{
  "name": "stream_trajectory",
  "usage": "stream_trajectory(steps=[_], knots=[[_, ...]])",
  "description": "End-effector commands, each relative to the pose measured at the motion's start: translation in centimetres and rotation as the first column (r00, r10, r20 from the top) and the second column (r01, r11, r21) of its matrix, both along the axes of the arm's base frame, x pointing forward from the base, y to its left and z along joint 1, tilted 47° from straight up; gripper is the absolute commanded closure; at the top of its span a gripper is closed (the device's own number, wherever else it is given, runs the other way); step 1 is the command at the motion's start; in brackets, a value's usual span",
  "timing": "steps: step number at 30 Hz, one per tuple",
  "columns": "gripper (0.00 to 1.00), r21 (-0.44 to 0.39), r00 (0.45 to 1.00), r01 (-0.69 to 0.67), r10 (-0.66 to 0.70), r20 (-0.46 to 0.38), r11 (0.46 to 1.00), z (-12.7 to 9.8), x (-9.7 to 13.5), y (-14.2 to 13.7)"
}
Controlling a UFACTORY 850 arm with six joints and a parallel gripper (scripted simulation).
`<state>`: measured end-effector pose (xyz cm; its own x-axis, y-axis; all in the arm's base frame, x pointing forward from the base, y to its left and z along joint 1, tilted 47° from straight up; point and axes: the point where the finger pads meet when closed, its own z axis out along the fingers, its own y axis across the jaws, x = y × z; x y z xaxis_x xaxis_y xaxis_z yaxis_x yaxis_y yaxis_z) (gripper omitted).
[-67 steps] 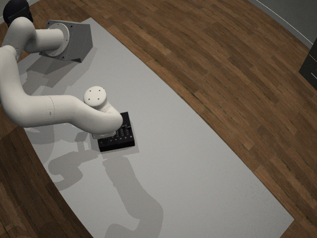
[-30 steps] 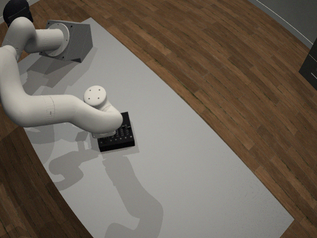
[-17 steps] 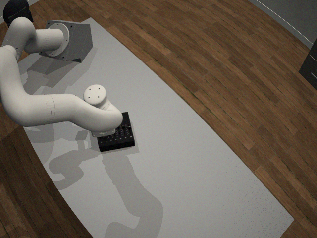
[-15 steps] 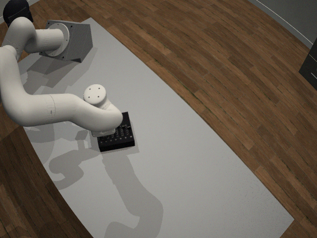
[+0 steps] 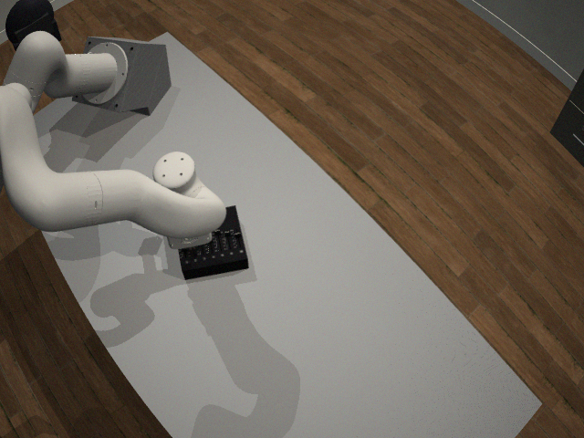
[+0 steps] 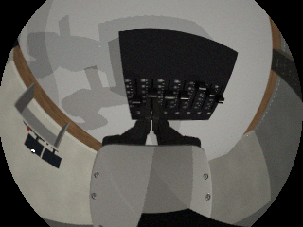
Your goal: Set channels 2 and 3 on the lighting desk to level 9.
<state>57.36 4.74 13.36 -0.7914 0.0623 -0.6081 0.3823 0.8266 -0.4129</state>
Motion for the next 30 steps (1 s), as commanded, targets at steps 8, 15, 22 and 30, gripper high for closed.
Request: stream_trajectory(steps=[8,15,22,30], knots=[[1.00,0.000,1.000,-0.001,0.001,0.001,1.000,-0.26,-0.37,0.09],[1.00,0.000,1.000,-0.001,0.001,0.001,1.000,-0.45,-0.61,0.10],[1.00,0.000,1.000,-0.001,0.001,0.001,1.000,-0.57,-0.77,0.12],[1.00,0.000,1.000,-0.001,0.001,0.001,1.000,-0.62,-0.84,0.12]])
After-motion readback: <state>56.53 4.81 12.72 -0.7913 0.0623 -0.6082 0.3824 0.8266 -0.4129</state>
